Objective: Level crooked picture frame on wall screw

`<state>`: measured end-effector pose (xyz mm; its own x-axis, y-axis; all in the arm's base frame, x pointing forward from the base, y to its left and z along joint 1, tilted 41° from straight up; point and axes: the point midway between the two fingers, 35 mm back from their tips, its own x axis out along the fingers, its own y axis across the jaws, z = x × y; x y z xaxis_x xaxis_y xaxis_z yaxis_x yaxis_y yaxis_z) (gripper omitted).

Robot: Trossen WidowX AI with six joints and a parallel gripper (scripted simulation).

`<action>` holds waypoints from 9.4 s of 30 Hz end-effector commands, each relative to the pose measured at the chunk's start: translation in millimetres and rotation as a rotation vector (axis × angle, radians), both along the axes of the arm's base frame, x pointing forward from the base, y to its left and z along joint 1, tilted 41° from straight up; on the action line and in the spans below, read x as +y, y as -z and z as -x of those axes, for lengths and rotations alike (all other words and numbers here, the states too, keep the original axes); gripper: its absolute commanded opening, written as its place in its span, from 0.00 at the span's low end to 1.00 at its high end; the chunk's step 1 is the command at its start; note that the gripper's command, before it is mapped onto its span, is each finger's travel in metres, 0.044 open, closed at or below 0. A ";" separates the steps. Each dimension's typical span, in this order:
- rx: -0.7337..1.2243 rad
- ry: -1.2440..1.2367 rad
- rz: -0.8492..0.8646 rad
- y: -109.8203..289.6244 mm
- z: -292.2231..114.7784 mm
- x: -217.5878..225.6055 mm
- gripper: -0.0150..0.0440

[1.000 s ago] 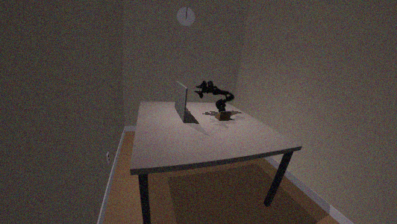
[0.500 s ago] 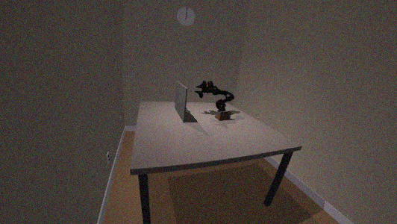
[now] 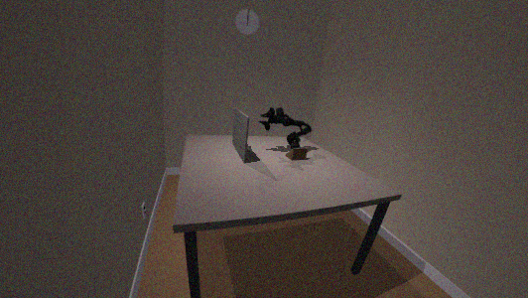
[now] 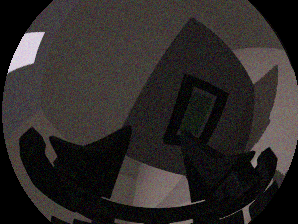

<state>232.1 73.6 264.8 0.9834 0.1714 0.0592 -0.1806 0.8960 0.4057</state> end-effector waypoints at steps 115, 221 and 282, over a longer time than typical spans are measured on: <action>0.014 -0.004 -0.145 27.1 -115.9 -22.2 0.69; 0.013 -0.004 -0.145 23.9 -128.5 -14.7 0.25; 0.013 -0.004 -0.145 20.0 -128.0 -13.1 0.25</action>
<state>360.3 59.4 239.9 0.9858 0.1581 0.0568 -0.1638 0.8294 0.5341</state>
